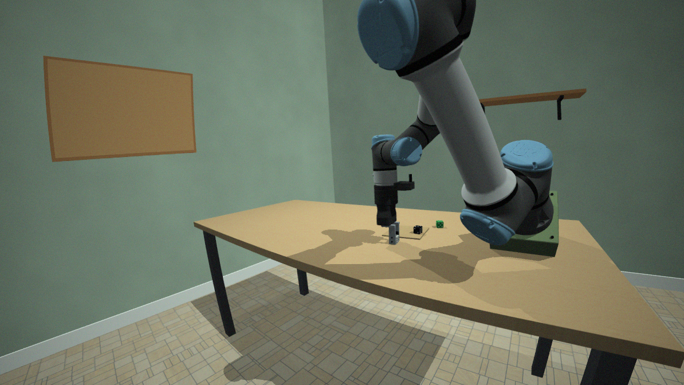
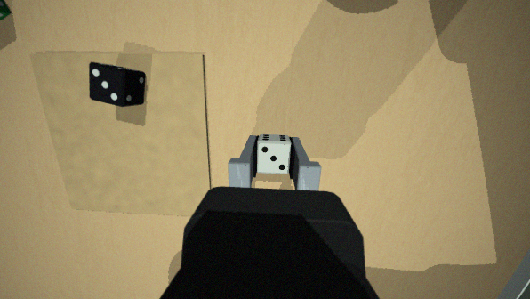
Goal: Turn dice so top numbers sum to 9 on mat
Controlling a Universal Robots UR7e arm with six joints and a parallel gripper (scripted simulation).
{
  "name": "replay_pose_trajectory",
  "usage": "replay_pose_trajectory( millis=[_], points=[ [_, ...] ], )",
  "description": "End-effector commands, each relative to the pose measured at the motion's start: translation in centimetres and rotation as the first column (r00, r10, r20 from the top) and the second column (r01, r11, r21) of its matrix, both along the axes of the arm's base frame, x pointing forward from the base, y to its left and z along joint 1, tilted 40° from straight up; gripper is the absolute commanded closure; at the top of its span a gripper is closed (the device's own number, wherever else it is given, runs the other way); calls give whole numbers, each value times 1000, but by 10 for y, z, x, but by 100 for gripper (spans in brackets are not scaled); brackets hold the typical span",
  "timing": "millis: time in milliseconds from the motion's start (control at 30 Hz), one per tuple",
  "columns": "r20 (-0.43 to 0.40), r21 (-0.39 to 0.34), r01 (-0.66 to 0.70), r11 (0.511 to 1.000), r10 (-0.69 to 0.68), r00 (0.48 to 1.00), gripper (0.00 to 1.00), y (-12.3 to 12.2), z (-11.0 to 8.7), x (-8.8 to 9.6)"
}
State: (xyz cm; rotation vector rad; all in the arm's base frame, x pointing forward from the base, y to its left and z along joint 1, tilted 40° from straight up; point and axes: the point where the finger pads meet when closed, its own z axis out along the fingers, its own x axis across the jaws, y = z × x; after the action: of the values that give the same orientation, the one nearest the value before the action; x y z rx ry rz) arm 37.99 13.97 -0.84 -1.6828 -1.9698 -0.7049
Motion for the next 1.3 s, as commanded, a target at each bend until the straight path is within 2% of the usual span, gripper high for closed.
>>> replay_pose_trajectory(
  millis=[0, 400, 733, 800, 1033, 1267],
  points=[
    [1, 0, 0, 1000, 0, 1000, 51, 0, 0, 0],
    [1, 0, 0, 1000, 0, 1000, 51, -4, 5, 0],
    [1, 0, 0, 1000, 0, 1000, 51, -33, 39, 1],
    [1, 0, 0, 1000, 0, 1000, 51, -33, 39, 1],
    [1, 0, 0, 1000, 0, 1000, 51, -56, 66, 1],
    [1, 0, 0, 1000, 0, 1000, 51, -64, 77, 1]
  ],
)
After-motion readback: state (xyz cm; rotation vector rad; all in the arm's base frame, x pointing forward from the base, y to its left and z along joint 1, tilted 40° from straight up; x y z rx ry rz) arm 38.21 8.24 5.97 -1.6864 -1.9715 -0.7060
